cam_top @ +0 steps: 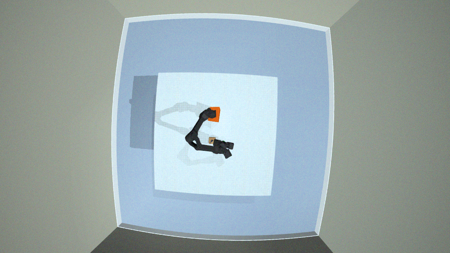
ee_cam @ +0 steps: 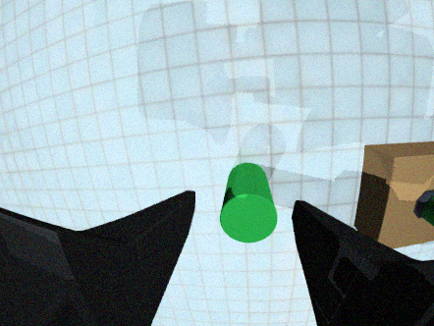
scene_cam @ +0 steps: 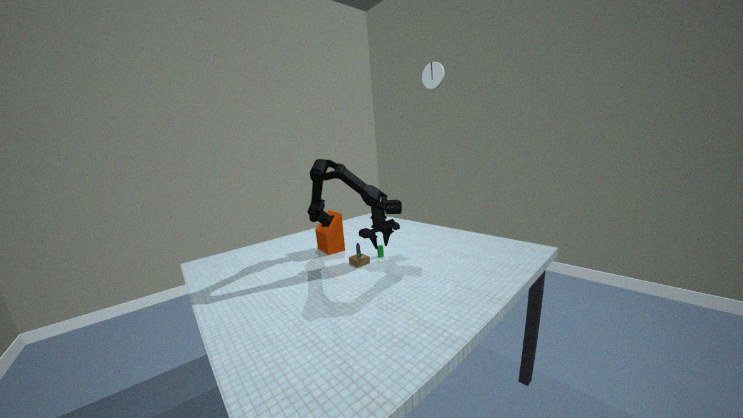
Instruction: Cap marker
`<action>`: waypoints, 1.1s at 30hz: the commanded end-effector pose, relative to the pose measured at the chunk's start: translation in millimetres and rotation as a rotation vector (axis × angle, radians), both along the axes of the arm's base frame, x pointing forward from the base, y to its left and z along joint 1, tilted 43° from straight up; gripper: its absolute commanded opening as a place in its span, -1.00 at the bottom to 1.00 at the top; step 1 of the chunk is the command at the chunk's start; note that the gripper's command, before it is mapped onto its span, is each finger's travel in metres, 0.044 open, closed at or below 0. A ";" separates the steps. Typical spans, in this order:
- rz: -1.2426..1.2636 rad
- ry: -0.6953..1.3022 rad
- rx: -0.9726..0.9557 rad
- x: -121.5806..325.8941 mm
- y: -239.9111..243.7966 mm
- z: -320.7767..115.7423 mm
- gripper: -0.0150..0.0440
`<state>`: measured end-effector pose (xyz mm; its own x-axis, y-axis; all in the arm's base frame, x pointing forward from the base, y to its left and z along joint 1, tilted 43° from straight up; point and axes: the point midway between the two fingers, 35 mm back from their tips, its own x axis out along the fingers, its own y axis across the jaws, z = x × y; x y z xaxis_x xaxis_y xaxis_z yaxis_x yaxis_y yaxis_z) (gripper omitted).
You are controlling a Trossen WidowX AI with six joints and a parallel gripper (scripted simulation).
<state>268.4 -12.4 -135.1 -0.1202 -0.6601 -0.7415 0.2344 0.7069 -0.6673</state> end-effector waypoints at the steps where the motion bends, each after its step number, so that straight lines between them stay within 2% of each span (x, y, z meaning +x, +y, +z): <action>1: 0.003 0.019 -0.010 -6.3 -7.4 -6.7 0.32; 18: 0.002 0.019 -0.012 -10.3 -21.8 -21.8 0.32; 22: 0.002 0.019 -0.012 -10.2 -21.6 -22.1 -0.03; 31: 0.002 0.019 -0.012 -10.1 -20.8 -22.8 -0.24; 33: 0.002 0.019 -0.011 -9.6 -19.3 -21.4 -0.41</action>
<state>260.0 -32.1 -156.8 -0.1292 -0.6655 -0.7351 0.2256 0.7021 -0.6754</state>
